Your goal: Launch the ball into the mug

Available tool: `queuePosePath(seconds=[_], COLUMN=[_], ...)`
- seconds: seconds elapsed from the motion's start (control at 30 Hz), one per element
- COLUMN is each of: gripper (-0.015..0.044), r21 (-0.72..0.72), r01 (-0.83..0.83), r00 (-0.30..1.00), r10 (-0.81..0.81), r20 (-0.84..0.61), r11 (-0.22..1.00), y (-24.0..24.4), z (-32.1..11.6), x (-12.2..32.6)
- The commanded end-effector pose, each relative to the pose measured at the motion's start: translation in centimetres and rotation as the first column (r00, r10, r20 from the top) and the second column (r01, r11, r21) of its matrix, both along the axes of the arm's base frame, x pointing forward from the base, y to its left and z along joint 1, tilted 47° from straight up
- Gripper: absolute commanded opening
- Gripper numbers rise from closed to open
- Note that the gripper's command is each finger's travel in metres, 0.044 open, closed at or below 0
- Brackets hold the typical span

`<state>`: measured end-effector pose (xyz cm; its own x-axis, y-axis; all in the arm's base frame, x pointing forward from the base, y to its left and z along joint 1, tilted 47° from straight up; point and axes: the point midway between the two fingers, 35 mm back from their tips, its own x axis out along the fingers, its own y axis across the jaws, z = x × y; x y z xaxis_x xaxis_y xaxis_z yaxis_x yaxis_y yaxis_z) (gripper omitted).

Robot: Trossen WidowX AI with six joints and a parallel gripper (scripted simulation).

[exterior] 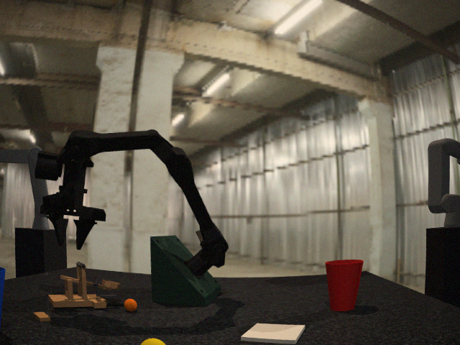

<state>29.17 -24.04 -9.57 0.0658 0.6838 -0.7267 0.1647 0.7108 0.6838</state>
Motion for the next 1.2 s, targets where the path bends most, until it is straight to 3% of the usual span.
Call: queuePosePath(seconds=[0.0, 0.53, 1.17], gripper=[0.0300, 0.0300, 0.0300], r21=[-0.004, -0.131, -0.416], r01=[-0.099, -0.460, -0.690], r00=[0.991, 0.771, 0.219], r10=[0.098, 0.469, 0.719], r20=[0.091, 0.431, 0.659], r11=[0.995, 0.878, 0.592], y=[1.3, 5.9, 11.8], z=[0.4, 1.7, 3.0], x=[0.1, -0.5, -2.5])
